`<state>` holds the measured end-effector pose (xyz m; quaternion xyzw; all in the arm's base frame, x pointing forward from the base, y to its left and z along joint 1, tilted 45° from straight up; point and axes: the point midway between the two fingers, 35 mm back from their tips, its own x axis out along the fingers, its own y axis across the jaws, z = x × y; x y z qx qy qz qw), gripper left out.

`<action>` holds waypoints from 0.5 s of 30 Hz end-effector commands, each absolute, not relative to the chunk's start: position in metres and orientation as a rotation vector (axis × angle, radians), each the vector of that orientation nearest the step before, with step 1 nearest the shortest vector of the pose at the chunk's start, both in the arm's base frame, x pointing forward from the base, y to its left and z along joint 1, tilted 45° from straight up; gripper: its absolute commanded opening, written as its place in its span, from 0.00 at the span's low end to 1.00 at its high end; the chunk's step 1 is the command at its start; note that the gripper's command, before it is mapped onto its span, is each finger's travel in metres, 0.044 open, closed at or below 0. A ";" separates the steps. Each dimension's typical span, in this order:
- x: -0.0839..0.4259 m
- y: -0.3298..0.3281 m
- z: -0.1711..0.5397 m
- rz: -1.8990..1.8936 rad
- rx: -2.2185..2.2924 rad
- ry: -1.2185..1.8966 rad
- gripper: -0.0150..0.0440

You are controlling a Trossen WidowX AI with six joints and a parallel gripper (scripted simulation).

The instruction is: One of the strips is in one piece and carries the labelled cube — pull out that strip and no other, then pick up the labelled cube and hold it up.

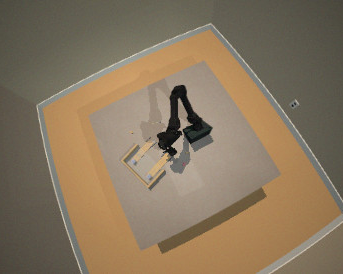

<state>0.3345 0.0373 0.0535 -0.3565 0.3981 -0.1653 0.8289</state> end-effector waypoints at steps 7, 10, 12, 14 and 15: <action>0.348 0.015 -0.008 -0.393 -0.766 1.357 0.26; 0.345 0.006 -0.023 -0.428 -0.758 1.524 0.25; 0.342 0.001 -0.031 -0.453 -0.750 1.624 0.25; 0.347 0.000 -0.036 -0.461 -0.747 1.656 0.25; 0.347 0.000 -0.036 -0.462 -0.747 1.660 0.25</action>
